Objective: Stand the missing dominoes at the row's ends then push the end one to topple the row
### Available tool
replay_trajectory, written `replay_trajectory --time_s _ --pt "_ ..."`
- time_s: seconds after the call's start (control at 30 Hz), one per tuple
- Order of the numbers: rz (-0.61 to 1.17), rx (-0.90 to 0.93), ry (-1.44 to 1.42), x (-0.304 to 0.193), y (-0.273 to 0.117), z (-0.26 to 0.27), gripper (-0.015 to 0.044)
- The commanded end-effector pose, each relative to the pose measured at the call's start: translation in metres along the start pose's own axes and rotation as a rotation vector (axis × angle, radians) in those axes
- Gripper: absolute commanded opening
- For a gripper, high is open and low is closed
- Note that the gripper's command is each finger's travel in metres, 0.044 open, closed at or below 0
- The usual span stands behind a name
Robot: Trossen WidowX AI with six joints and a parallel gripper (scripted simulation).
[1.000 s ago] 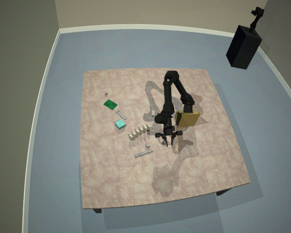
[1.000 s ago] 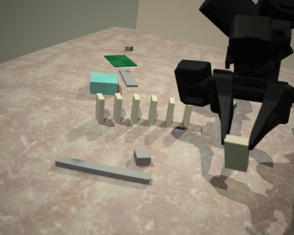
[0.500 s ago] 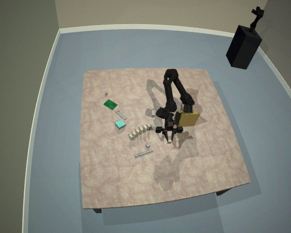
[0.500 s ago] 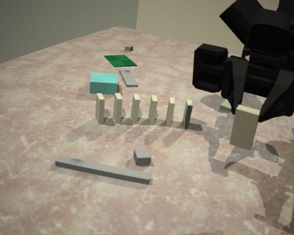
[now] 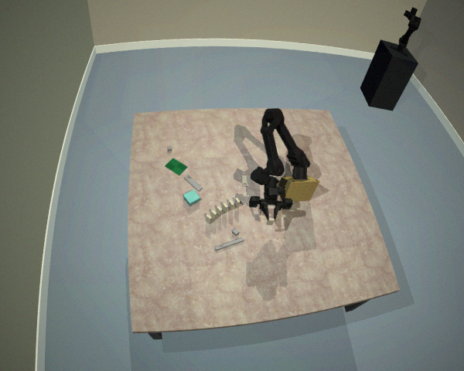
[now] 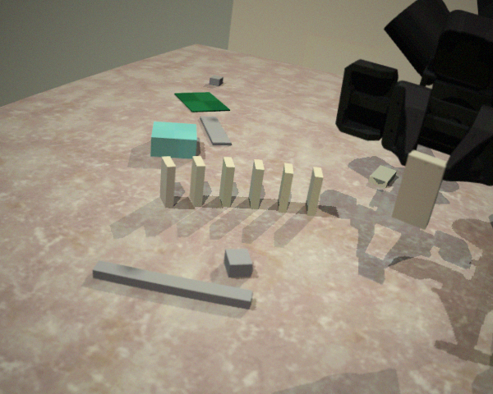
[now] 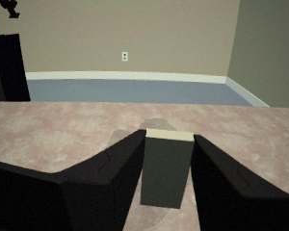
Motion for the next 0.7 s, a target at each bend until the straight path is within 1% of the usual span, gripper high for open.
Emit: replay_trajectory --time_s 0.0,0.27,0.67 --pt "-0.002 0.005 -0.002 -0.001 -0.002 0.003 0.0107" --pt "0.000 0.005 -0.002 -0.003 -0.001 0.002 0.0107" --pt "0.014 0.008 -0.004 -0.044 0.006 -0.001 0.0107"
Point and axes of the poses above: the point midway between the two fingers, 35 mm back from their tips, its own y axis out along the fingers, its own z axis across the jaws, x = y × z, the point moved 5 cm from there along -y, back along the fingers, and after that the axes turned 4 degrees about -y, right-handed, at the moved point
